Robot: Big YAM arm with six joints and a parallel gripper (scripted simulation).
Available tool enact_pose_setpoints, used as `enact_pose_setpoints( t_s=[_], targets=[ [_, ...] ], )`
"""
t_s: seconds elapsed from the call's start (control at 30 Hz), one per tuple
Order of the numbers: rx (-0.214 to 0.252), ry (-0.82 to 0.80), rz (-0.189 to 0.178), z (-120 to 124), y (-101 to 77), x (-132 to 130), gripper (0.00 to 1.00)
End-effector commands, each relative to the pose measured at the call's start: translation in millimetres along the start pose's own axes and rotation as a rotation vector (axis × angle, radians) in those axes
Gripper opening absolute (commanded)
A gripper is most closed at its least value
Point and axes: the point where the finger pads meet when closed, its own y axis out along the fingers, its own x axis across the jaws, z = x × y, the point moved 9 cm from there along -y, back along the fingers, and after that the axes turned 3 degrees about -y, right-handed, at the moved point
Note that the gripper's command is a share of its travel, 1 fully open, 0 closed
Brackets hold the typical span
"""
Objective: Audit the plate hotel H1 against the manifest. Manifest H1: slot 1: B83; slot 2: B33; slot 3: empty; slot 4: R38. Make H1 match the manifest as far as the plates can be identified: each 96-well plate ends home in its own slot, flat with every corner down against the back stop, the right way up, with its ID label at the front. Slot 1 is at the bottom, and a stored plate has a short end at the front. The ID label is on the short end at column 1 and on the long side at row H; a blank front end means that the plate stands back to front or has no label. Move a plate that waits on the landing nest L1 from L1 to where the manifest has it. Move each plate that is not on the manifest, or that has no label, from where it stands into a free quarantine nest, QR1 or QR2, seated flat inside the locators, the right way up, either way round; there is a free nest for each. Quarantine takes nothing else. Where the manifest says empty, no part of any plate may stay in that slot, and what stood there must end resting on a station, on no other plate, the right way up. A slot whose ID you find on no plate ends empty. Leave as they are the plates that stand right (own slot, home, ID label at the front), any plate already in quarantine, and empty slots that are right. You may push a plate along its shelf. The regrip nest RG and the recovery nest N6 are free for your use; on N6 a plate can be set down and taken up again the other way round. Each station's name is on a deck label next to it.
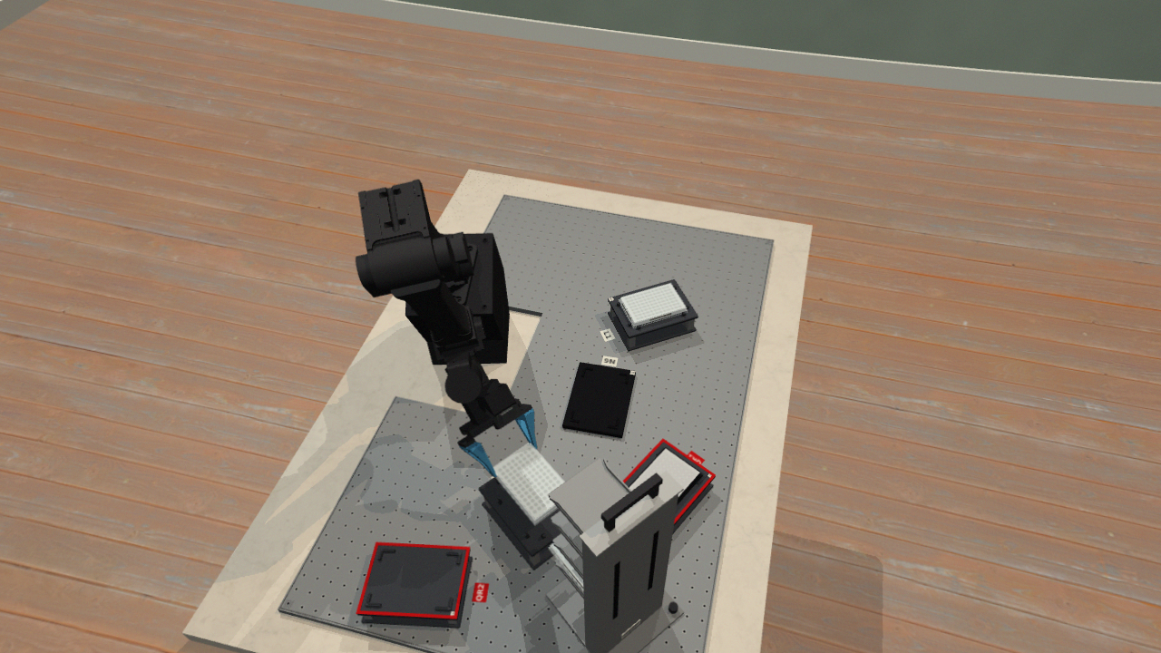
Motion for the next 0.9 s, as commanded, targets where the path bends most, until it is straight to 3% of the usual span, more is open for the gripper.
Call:
enact_pose_setpoints(
  t_s=[0.0,0.87],
  targets=[
    [-0.023,-0.015,0.018,-2.0,0.4,-4.2,0.86],
    [-0.024,-0.016,0.018,6.8,8.8,-3.9,0.86]
  ],
)
